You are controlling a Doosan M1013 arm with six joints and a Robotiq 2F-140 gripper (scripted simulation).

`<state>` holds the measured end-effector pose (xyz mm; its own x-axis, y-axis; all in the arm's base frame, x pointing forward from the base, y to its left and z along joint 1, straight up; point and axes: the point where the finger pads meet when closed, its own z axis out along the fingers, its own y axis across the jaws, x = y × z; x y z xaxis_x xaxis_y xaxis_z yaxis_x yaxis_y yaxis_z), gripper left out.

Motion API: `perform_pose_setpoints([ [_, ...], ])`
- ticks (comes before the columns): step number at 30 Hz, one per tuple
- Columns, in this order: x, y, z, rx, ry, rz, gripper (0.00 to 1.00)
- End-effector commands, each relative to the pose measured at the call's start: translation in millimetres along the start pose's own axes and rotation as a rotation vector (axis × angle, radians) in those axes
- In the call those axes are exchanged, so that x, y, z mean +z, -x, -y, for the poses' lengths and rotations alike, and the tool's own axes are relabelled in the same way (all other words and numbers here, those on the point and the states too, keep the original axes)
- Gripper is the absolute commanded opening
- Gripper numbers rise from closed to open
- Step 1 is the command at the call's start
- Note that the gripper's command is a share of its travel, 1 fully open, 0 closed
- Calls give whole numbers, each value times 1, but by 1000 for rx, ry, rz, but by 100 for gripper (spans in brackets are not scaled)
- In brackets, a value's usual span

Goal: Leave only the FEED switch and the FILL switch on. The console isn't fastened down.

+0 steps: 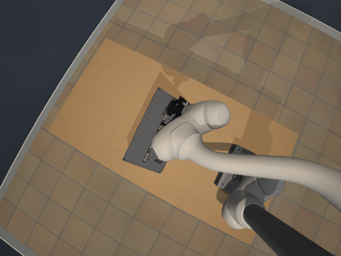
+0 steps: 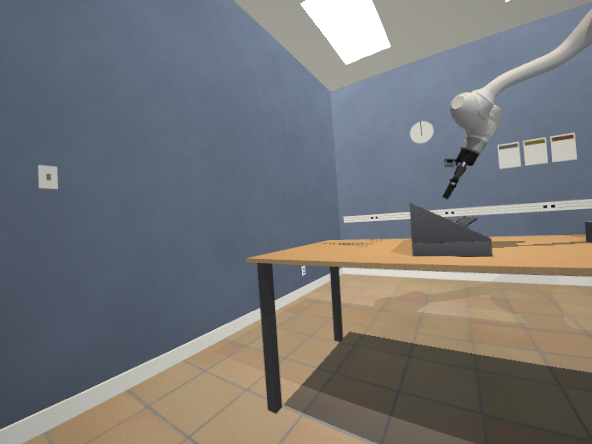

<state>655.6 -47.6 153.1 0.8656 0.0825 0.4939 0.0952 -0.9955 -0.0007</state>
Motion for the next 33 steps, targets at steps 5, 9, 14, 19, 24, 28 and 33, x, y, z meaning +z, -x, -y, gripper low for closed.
perform_pose_setpoints([
  [5,-1,-1,0,0,0,-1,100],
  [9,-1,-1,0,0,0,-1,100],
  [14,-1,-1,0,0,0,-1,100],
  [19,-1,-1,-3,0,0,-1,100],
  [24,-1,-1,-12,0,0,-1,100],
  [28,-1,-1,-24,0,0,-1,100],
  [33,-1,-1,-43,0,0,-1,100],
])
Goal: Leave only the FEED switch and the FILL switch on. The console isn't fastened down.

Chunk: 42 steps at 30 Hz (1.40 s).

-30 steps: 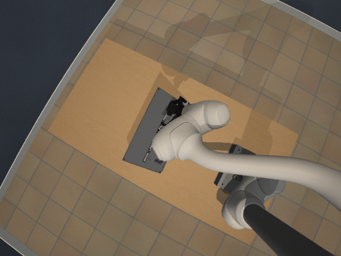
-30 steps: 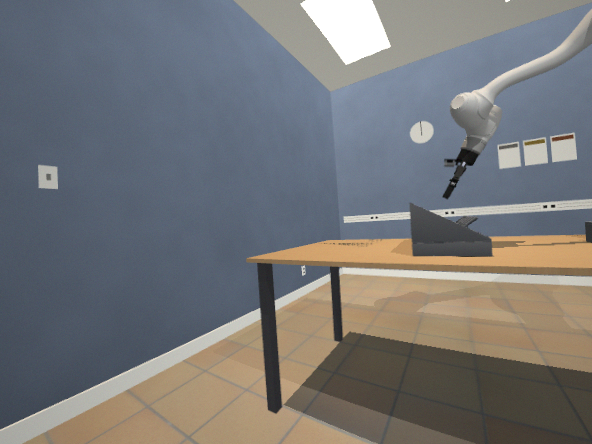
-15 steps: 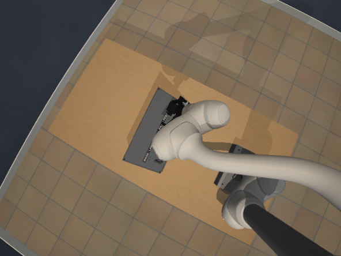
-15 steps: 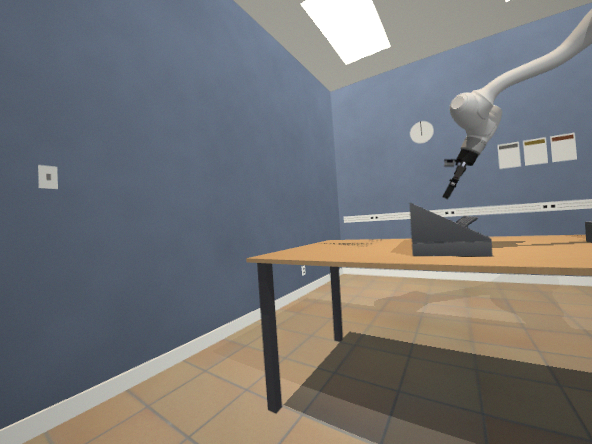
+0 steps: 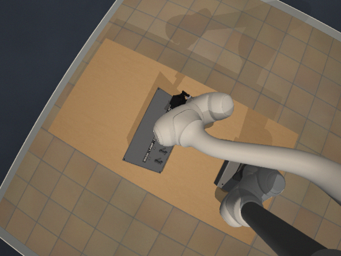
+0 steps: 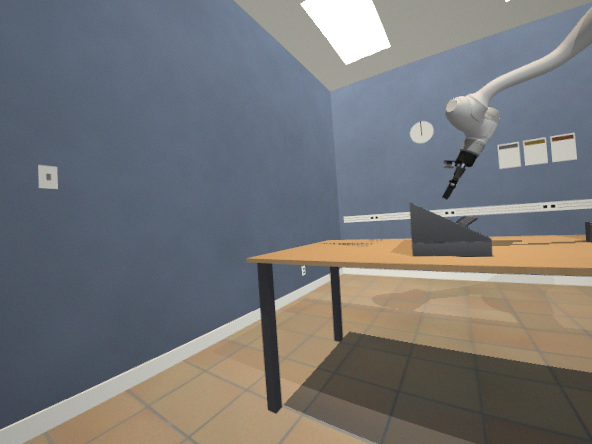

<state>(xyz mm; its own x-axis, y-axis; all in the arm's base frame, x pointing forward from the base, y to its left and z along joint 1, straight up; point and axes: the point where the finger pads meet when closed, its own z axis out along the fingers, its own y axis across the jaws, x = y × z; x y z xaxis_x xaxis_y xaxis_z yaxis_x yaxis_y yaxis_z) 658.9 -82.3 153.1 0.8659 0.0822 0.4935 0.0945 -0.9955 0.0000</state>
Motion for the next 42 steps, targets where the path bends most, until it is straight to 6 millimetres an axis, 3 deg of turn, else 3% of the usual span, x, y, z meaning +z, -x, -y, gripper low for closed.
perform_pose_setpoints([
  [1,0,-1,-8,0,-1,-2,100],
  [14,0,-1,-36,0,-1,-2,100],
  [42,0,-1,-37,0,-1,-2,100],
])
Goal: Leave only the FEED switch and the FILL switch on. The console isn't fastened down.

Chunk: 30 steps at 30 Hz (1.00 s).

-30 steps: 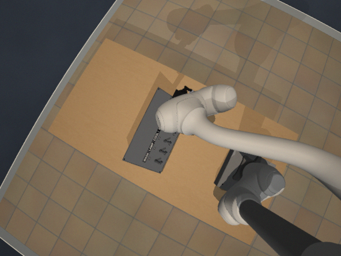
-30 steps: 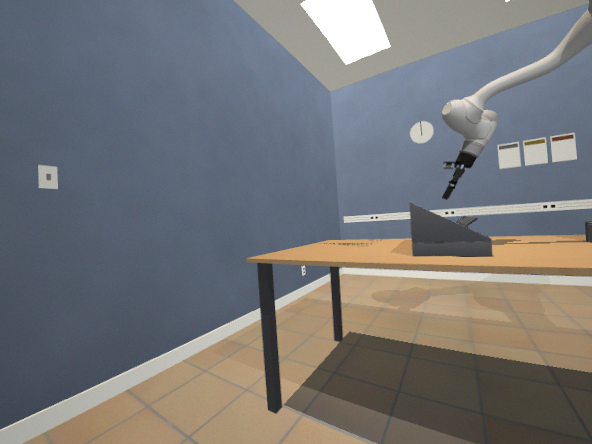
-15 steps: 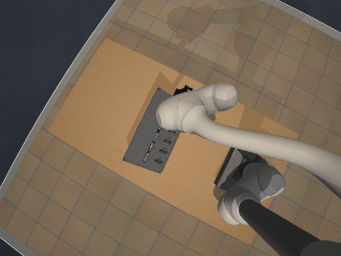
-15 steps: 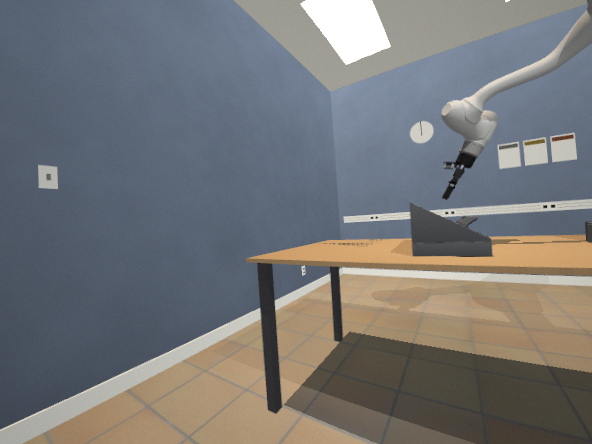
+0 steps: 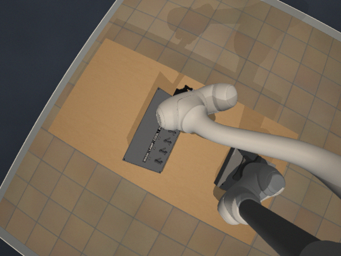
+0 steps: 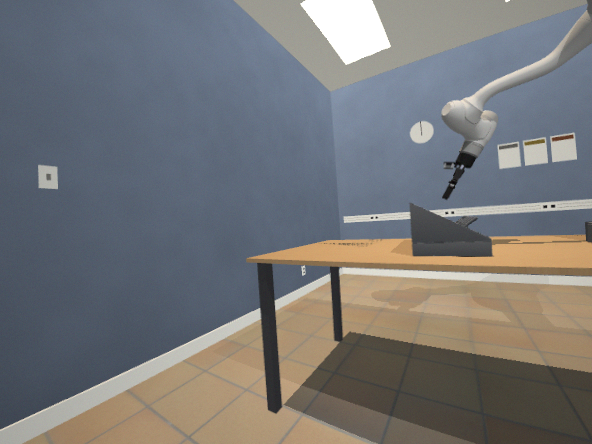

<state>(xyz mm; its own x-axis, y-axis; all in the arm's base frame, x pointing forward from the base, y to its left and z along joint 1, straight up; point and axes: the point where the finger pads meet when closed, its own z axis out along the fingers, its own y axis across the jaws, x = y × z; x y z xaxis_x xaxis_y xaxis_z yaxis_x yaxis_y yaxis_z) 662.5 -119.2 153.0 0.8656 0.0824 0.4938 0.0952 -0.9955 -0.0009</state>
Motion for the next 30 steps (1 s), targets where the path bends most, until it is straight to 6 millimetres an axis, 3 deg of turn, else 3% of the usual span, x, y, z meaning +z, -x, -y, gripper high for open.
perform_pose_setpoints([
  [1,-1,-1,0,0,0,-2,100],
  [21,-1,-1,0,0,0,-2,100],
  [22,-1,-1,0,0,0,-2,10],
  [30,-6,-1,0,0,0,-1,10],
])
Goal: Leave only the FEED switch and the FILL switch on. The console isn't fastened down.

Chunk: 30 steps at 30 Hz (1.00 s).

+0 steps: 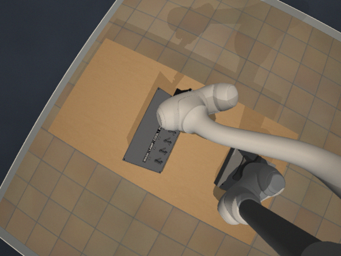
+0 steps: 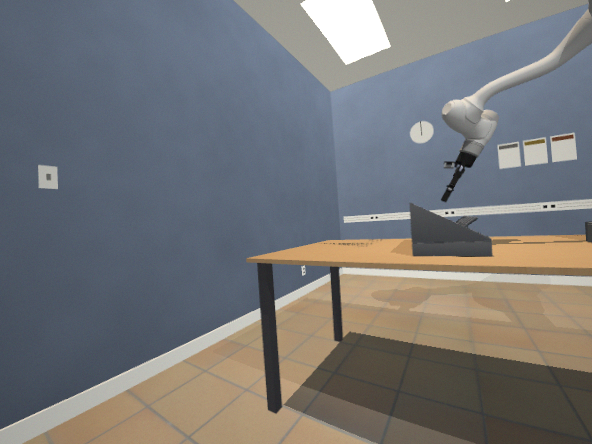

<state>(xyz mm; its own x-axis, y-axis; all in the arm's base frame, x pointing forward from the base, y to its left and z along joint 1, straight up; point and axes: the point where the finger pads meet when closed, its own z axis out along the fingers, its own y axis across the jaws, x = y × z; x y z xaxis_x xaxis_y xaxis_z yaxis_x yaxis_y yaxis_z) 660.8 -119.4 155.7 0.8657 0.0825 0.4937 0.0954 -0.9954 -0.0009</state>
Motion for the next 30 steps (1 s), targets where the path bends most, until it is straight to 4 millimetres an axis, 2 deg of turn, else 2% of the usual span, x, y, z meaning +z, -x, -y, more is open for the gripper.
perform_pose_setpoints([
  [1,-6,-1,0,0,0,-2,10],
  [13,-52,-1,0,0,0,-2,10],
  [21,-66,-1,0,0,0,-2,10],
  [26,-67,1,1,0,0,-2,10],
  [27,-68,10,6,0,0,-2,10],
  [28,-68,30,17,0,-1,-2,10],
  [30,-68,49,28,0,-1,-2,10],
])
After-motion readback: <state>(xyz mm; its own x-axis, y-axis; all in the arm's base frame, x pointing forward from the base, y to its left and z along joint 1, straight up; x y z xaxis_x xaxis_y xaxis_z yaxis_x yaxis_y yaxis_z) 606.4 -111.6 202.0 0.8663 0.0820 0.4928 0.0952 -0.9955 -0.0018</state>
